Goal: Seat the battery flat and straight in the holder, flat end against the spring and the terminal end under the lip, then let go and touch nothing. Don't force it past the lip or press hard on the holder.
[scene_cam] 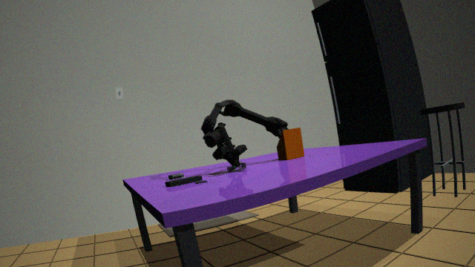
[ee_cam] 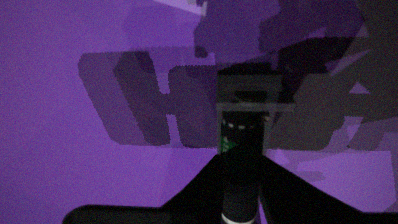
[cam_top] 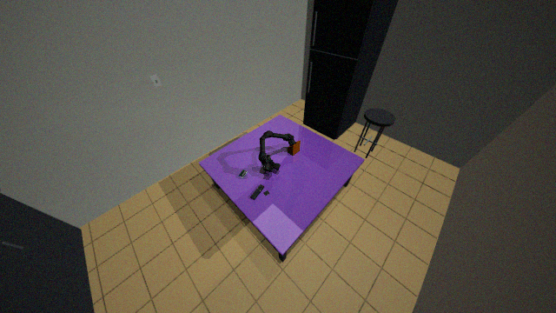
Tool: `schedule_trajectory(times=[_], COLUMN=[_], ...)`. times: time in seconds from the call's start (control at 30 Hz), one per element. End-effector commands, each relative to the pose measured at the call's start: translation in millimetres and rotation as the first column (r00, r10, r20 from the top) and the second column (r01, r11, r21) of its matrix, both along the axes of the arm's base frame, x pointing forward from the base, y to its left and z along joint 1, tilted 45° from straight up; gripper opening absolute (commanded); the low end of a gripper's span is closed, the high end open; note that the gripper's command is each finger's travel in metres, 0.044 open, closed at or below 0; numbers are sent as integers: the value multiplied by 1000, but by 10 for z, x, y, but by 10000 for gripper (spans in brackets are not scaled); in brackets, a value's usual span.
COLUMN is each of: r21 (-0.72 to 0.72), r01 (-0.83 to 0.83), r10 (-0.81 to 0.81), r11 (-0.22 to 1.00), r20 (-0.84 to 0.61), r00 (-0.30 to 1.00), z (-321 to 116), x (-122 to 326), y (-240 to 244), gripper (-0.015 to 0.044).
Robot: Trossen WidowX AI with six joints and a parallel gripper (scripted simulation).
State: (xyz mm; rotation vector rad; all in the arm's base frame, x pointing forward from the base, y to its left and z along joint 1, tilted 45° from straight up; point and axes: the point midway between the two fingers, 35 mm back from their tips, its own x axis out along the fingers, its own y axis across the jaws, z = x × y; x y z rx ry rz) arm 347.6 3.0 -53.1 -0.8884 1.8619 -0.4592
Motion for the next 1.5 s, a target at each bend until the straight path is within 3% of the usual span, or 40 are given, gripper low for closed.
schedule_trajectory(times=[0.0, 1.47], r21=[15, 80], r01=[-16, -124], r10=[16, 113], r11=[1000, 989], r20=[20, 127], r00=[1000, 985], z=[-19, -29], x=[25, -30], y=[4, -65], gripper=[59, 59])
